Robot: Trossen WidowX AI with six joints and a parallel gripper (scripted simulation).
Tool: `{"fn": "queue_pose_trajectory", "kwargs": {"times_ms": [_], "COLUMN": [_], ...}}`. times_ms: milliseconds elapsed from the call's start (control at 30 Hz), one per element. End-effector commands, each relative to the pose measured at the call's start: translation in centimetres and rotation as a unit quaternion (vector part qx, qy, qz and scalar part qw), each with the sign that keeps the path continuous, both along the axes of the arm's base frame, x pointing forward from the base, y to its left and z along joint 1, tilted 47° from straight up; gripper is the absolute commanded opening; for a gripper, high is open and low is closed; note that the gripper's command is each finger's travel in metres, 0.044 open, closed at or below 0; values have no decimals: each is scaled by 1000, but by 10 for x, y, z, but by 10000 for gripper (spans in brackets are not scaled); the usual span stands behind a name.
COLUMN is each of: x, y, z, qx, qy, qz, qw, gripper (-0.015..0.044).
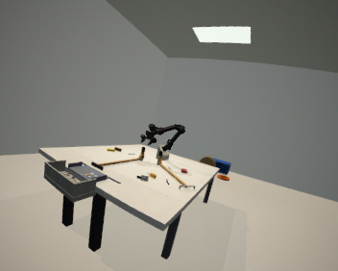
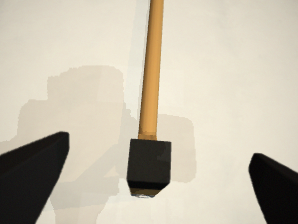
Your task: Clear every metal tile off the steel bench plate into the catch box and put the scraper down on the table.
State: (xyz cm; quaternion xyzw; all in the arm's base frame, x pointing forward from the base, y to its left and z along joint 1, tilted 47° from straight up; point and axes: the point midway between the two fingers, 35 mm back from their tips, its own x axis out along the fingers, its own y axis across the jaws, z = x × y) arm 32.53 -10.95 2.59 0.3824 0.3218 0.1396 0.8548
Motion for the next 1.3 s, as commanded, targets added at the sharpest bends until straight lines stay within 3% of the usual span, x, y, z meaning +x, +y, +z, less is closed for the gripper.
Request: {"fn": "queue_pose_trajectory", "kwargs": {"times_ms": [0, 267, 967, 1267], "x": [-4, -8, -23, -21], "y": [19, 35, -7, 4], "z": [-17, -28, 11, 0], "qx": [-4, -10, -16, -17], "qy": [28, 49, 40, 40], "qz": [29, 58, 60, 60], "qw": [999, 997, 997, 997], "gripper": [440, 440, 440, 440]}}
